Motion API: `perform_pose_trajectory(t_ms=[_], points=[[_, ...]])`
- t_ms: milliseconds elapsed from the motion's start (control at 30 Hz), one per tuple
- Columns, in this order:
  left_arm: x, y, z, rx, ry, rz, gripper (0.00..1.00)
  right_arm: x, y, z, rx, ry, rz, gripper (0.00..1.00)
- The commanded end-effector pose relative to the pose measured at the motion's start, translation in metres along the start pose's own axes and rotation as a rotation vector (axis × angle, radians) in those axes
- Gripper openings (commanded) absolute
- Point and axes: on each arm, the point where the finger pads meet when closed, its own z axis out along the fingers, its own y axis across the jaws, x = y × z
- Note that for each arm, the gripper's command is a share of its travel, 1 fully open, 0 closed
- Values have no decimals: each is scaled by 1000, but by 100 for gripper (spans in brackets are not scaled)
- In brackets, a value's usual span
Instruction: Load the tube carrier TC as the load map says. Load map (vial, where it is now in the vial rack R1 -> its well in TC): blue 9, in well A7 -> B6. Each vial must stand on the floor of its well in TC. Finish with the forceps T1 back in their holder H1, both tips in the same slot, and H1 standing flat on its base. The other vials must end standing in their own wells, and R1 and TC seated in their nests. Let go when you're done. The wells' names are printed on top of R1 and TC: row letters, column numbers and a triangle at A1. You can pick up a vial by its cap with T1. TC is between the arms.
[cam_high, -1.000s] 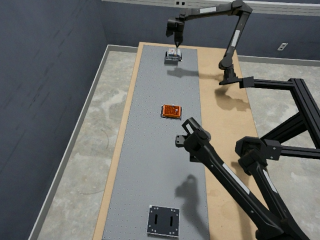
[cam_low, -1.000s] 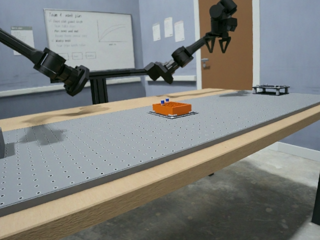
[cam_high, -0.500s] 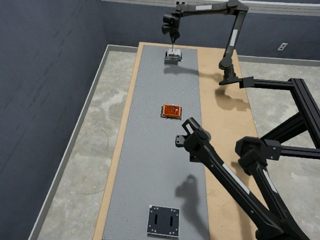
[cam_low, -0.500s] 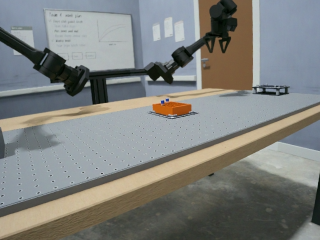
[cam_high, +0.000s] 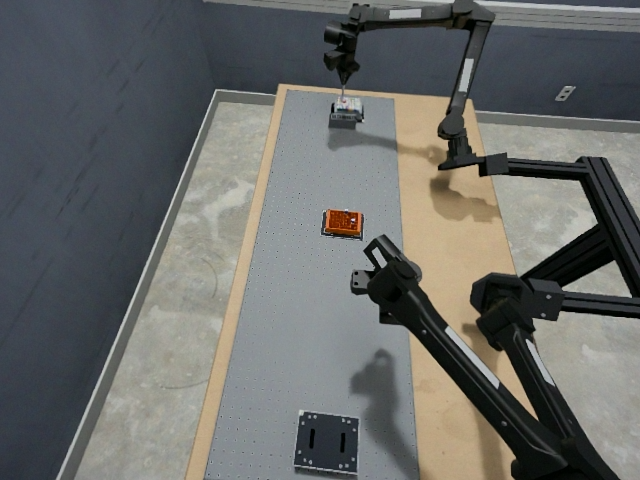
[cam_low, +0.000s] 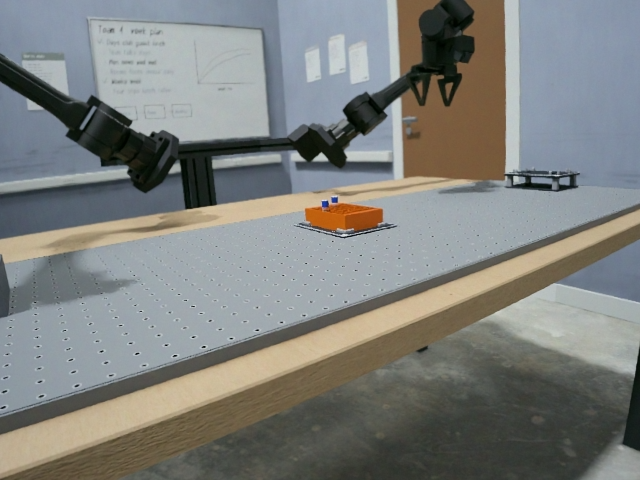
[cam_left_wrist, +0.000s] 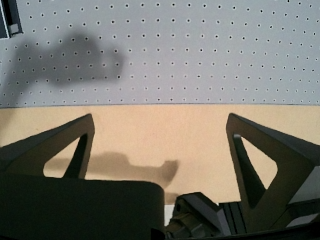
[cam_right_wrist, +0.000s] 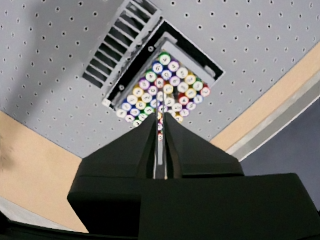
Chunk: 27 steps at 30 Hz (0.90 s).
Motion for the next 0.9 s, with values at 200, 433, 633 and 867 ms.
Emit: perform_pose_trajectory(t_ms=[200, 433, 633, 867], points=[[-6, 2, -5, 3, -6, -15, 100, 1, 0, 2, 0, -9, -100, 7], [-6, 2, -5, 3, -6, -15, 100, 4, -6, 0, 3, -12, -87, 7], [-6, 2, -5, 3, -6, -15, 100, 2, -7, -5, 8, -17, -95, 7], [-6, 2, -5, 3, -6, -15, 100, 2, -7, -5, 10, -17, -93, 7]])
